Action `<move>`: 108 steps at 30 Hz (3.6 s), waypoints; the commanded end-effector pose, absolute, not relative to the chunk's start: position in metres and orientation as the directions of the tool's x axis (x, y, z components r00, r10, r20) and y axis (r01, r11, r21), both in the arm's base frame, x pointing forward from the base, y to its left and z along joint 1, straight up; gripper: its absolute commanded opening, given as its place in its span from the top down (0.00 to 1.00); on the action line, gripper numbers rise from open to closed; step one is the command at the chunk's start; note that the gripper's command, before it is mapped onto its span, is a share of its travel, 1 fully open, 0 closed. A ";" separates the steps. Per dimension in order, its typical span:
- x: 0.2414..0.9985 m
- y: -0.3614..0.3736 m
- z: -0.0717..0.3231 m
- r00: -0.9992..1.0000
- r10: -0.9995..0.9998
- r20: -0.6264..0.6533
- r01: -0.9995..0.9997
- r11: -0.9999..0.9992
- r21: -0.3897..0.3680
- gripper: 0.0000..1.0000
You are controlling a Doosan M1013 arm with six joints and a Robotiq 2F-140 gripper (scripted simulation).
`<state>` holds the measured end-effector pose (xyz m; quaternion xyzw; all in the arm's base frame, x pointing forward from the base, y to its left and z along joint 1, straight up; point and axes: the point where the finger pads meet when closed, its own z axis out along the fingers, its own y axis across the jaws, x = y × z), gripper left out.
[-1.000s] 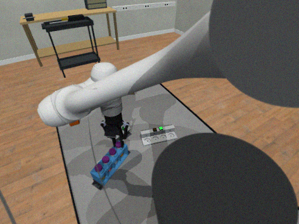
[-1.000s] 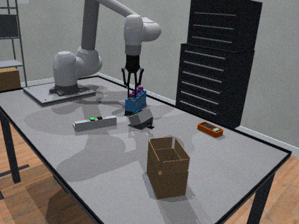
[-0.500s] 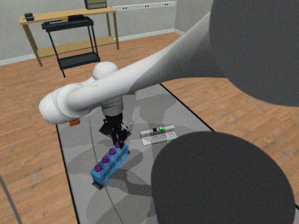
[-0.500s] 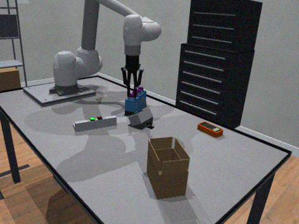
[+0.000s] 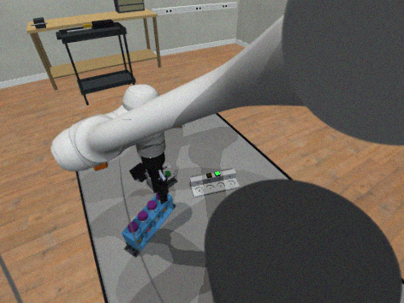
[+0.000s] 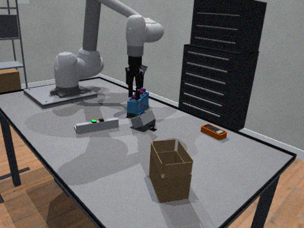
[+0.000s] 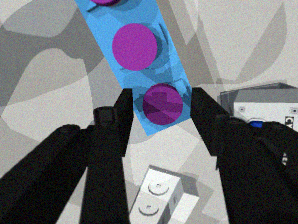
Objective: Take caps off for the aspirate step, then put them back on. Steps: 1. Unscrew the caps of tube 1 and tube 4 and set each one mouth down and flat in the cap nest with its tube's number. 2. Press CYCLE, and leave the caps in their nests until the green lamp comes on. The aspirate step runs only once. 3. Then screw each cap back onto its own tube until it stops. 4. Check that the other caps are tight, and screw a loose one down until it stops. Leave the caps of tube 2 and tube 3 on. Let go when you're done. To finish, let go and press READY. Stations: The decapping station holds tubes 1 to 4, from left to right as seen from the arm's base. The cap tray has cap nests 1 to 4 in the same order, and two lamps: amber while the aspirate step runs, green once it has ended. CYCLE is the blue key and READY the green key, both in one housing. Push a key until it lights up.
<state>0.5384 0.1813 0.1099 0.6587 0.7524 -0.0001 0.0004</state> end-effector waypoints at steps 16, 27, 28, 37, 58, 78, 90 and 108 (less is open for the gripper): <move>0.539 0.182 0.131 -0.130 0.991 -0.002 0.991 0.130 0.001 0.59; 0.539 0.182 0.156 -0.130 0.991 -0.002 0.991 0.130 0.001 0.59; 0.539 0.182 0.156 -0.130 0.991 -0.002 0.991 0.130 0.001 0.59; 0.507 0.232 0.156 -0.647 0.762 -0.003 0.762 0.647 0.000 0.59; 0.483 0.270 0.138 -0.721 0.693 -0.002 0.693 0.721 0.000 0.59; 0.483 0.270 0.118 -0.721 0.693 -0.002 0.693 0.721 0.000 0.59; 0.483 0.270 0.112 -0.721 0.693 -0.002 0.693 0.721 0.000 0.59; 0.483 0.270 0.111 -0.721 0.693 -0.002 0.693 0.721 0.000 0.70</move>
